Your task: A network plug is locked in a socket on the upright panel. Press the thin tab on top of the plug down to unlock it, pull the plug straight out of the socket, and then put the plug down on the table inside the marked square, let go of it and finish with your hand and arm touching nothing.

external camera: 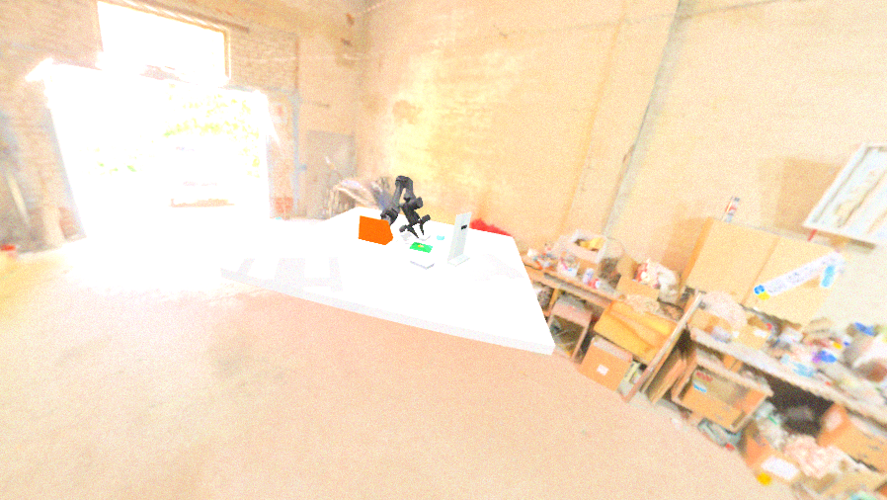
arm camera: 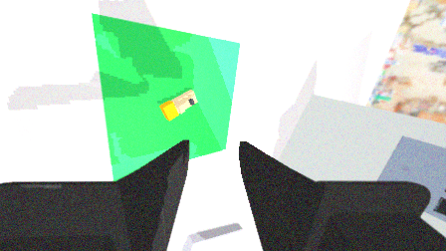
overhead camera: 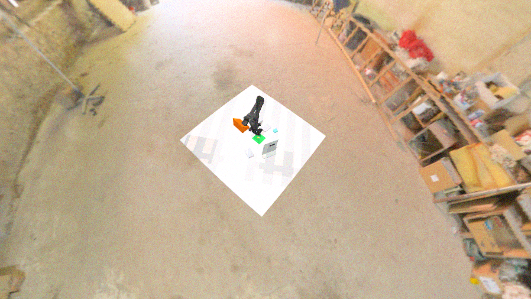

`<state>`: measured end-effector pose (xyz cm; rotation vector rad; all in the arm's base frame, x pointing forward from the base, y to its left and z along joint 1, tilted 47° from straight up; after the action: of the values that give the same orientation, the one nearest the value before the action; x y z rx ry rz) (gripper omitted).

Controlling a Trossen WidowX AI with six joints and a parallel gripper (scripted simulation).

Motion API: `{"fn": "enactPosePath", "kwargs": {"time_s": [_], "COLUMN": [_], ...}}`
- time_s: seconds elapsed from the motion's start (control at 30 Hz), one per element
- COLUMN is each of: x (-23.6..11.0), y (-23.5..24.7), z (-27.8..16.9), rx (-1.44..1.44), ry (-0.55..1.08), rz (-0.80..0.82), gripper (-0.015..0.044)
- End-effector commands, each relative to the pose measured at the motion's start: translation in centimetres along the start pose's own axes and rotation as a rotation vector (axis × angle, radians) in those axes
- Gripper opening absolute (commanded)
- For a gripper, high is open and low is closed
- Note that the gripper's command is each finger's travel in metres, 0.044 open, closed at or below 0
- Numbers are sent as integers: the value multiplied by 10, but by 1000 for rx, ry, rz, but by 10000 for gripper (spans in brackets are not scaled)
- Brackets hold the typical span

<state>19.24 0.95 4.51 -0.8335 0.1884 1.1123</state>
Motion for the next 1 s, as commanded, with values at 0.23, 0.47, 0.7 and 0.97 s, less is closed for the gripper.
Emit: {"fn": "enactPosePath", "kwargs": {"time_s": [0.23,0.47,0.7,0.97], "x": [-9,-16,-22,-30], "y": [-7,-11,-14,-18], "z": [-1,-1,-1,0], "rx": [-4,-4,-4,-4], "ry": [-3,-3,-5,-7], "rz": [-4,-4,-4,-6], "gripper": [156,156,156,156]}}
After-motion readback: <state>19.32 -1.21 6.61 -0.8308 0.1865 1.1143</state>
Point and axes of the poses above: the point midway between the two fingers, 35 mm back from their tips, its own x axis out along the fingers, its own y axis across the jaws, z = x × y, the point moved 3 cm from there along -x, back along the fingers, and after that the axes turned 2 degrees about -x, right-handed, at the moved point
